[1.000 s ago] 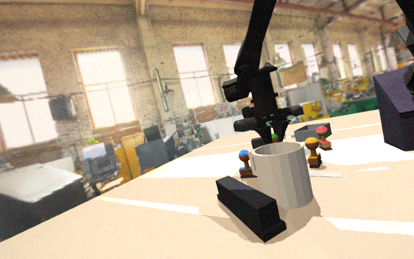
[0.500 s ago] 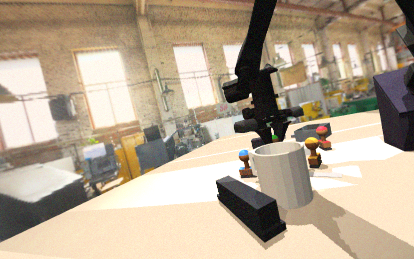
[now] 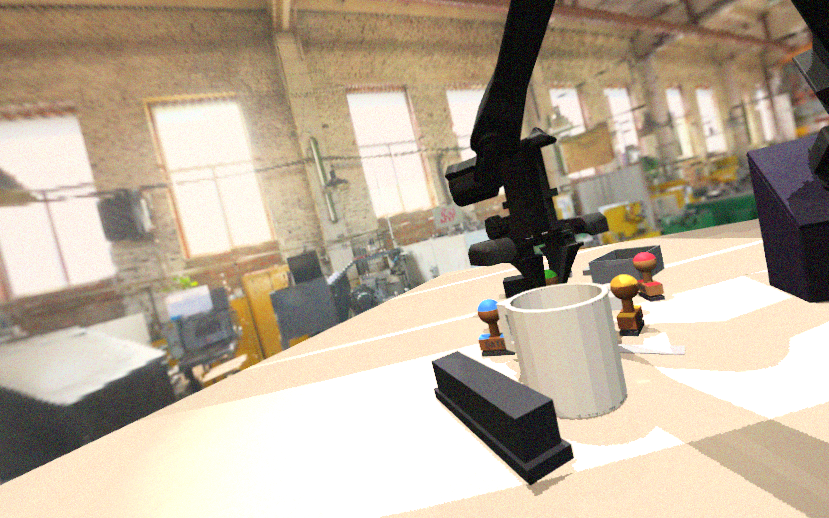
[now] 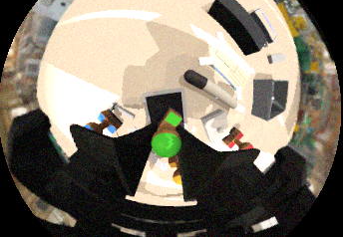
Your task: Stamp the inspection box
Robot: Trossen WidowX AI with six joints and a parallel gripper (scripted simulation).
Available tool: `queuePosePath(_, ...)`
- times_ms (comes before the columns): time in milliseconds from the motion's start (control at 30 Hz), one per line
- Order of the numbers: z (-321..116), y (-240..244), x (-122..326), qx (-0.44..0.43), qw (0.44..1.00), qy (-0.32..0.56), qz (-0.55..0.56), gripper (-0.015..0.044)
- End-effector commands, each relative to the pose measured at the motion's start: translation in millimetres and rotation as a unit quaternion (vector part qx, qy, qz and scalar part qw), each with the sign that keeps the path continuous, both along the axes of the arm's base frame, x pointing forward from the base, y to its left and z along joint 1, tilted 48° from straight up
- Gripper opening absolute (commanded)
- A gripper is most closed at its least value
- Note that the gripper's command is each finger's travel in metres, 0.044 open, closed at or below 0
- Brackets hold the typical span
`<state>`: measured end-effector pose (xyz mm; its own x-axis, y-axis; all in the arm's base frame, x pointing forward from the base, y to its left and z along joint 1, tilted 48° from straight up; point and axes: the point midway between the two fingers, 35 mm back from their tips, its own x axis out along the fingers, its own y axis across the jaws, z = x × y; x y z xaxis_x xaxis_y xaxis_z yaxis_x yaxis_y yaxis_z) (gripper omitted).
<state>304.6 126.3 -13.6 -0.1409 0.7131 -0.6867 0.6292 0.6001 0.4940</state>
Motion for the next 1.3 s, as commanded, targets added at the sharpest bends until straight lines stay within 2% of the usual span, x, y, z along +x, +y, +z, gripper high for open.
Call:
queuePosePath(0, -0.1, 1.1, 0.1, 0.002, 1.000, 0.001, -0.001, 0.0000)
queuePosePath(1267, 3.7, -2.9, 1.0, 0.001, 1.000, 0.001, -0.001, 0.0000)
